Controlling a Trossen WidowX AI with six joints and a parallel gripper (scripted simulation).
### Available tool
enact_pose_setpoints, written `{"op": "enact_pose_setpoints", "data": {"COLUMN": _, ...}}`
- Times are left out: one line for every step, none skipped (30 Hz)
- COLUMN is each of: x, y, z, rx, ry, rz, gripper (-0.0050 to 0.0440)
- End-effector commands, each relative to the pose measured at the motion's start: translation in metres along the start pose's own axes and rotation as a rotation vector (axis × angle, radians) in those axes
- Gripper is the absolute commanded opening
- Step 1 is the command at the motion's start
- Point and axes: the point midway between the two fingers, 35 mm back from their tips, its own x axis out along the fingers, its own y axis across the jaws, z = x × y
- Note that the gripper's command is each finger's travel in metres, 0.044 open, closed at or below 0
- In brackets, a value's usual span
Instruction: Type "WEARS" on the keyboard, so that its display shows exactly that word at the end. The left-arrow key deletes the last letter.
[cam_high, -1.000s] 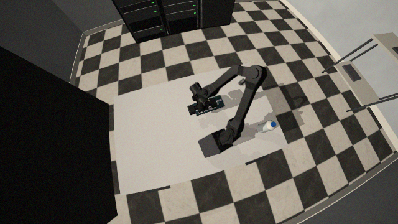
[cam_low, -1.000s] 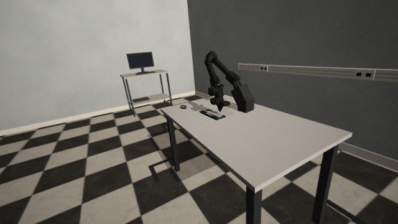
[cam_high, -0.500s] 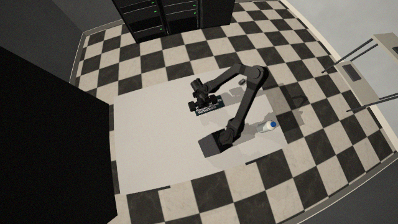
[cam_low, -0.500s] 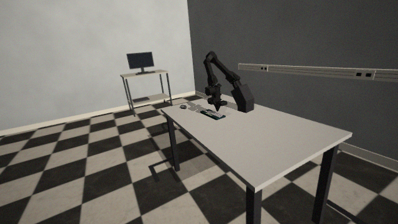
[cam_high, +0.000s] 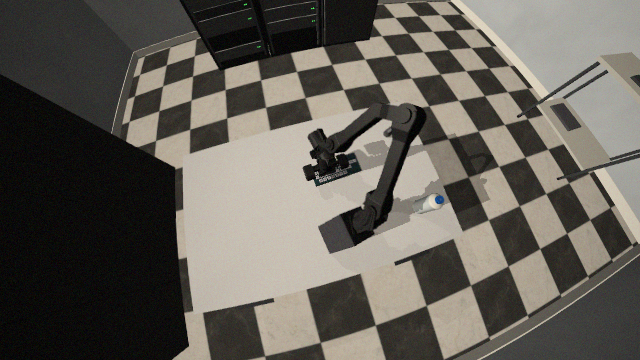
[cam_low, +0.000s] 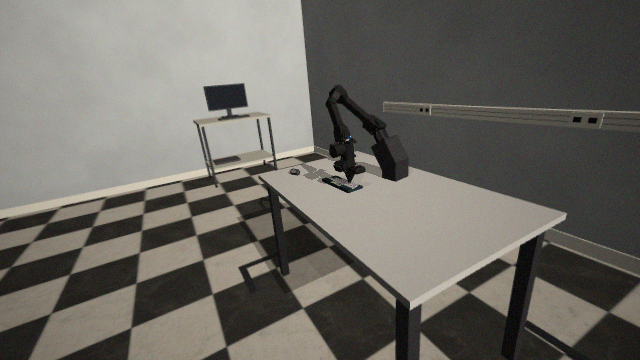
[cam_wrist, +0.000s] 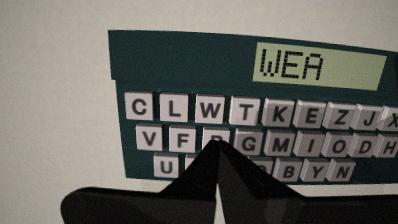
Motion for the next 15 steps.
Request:
{"op": "enact_pose_setpoints", "data": {"x": 0.0063, "y": -0.0011, "z": -0.0016, "rx": -0.003, "ry": 0.003, "rz": -0.004, "gripper": -0.0050}}
{"op": "enact_pose_setpoints", "data": {"x": 0.0078, "y": -0.0011, "z": -0.0018, "rx": -0.003, "ry": 0.004, "rz": -0.004, "gripper": -0.0050}}
{"op": "enact_pose_setpoints", "data": {"x": 0.0094, "y": -0.0011, "z": -0.0020, "rx": -0.003, "ry": 0.004, "rz": -0.004, "gripper": -0.0050}}
{"op": "enact_pose_setpoints", "data": {"x": 0.0107, "y": -0.0011, "z": -0.0024, "rx": -0.004, "ry": 0.004, "rz": -0.004, "gripper": -0.0050}}
{"op": "enact_pose_setpoints", "data": {"x": 0.0114, "y": -0.0011, "z": -0.0024, "rx": -0.004, "ry": 0.004, "rz": -0.004, "gripper": -0.0050}}
{"op": "enact_pose_setpoints", "data": {"x": 0.0117, "y": -0.0011, "z": -0.0024, "rx": -0.004, "ry": 0.004, "rz": -0.004, "gripper": -0.0050}}
{"op": "enact_pose_setpoints", "data": {"x": 0.0116, "y": -0.0011, "z": -0.0020, "rx": -0.003, "ry": 0.004, "rz": -0.004, "gripper": -0.0050}}
{"op": "enact_pose_setpoints", "data": {"x": 0.0116, "y": -0.0011, "z": -0.0016, "rx": -0.003, "ry": 0.003, "rz": -0.004, "gripper": -0.0050}}
{"op": "enact_pose_setpoints", "data": {"x": 0.0115, "y": -0.0011, "z": -0.0015, "rx": -0.003, "ry": 0.003, "rz": -0.004, "gripper": -0.0050}}
{"op": "enact_pose_setpoints", "data": {"x": 0.0115, "y": -0.0010, "z": -0.0015, "rx": -0.003, "ry": 0.003, "rz": -0.004, "gripper": -0.0050}}
{"op": "enact_pose_setpoints", "data": {"x": 0.0114, "y": -0.0008, "z": -0.0015, "rx": -0.002, "ry": 0.002, "rz": -0.003, "gripper": -0.0050}}
{"op": "enact_pose_setpoints", "data": {"x": 0.0112, "y": -0.0008, "z": -0.0012, "rx": -0.001, "ry": 0.001, "rz": -0.003, "gripper": -0.0050}}
{"op": "enact_pose_setpoints", "data": {"x": 0.0112, "y": -0.0008, "z": -0.0012, "rx": -0.001, "ry": 0.001, "rz": -0.003, "gripper": -0.0050}}
{"op": "enact_pose_setpoints", "data": {"x": 0.0112, "y": -0.0008, "z": -0.0012, "rx": -0.001, "ry": 0.001, "rz": -0.003, "gripper": -0.0050}}
{"op": "enact_pose_setpoints", "data": {"x": 0.0105, "y": -0.0011, "z": -0.0004, "rx": 0.001, "ry": -0.001, "rz": -0.003, "gripper": -0.0050}}
